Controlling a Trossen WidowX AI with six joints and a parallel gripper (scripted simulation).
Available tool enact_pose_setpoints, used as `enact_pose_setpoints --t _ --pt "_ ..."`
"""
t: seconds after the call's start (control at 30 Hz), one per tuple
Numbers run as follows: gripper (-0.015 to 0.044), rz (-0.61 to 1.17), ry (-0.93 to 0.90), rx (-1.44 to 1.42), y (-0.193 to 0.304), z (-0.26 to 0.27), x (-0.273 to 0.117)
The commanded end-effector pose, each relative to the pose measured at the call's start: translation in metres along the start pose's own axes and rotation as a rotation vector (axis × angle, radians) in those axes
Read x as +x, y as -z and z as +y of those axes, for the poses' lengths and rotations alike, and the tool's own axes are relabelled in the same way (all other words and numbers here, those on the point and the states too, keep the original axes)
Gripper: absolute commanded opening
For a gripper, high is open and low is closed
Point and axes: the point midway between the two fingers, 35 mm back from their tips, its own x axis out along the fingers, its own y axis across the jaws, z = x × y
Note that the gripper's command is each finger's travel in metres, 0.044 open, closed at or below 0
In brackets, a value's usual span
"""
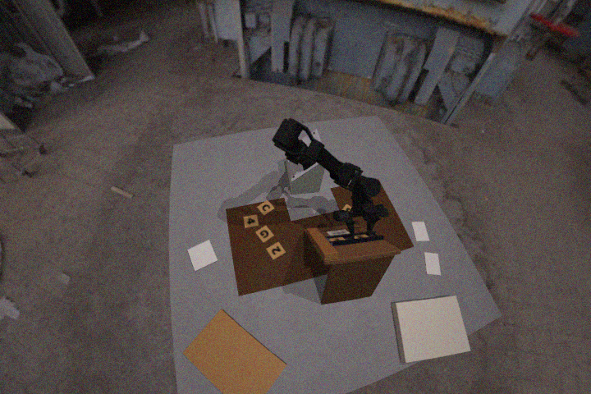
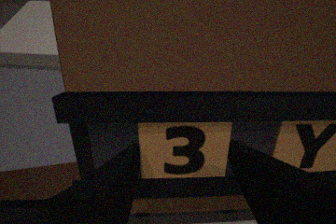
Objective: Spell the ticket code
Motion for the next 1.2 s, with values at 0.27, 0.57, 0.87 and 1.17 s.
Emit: enact_pose_setpoints --t 0.27,0.57,0.87,1.17 --pt "0.0 -0.009 -0.003 0.005 -0.004 -0.01 -0.001" --pt "0.0 -0.008 -0.003 0.004 -0.004 -0.016 -0.001" --pt "0.0 -0.008 -0.002 0.004 -0.004 -0.022 -0.001" --pt "0.0026 0.0 0.0 0.0 -0.001 -0.021 0.0"
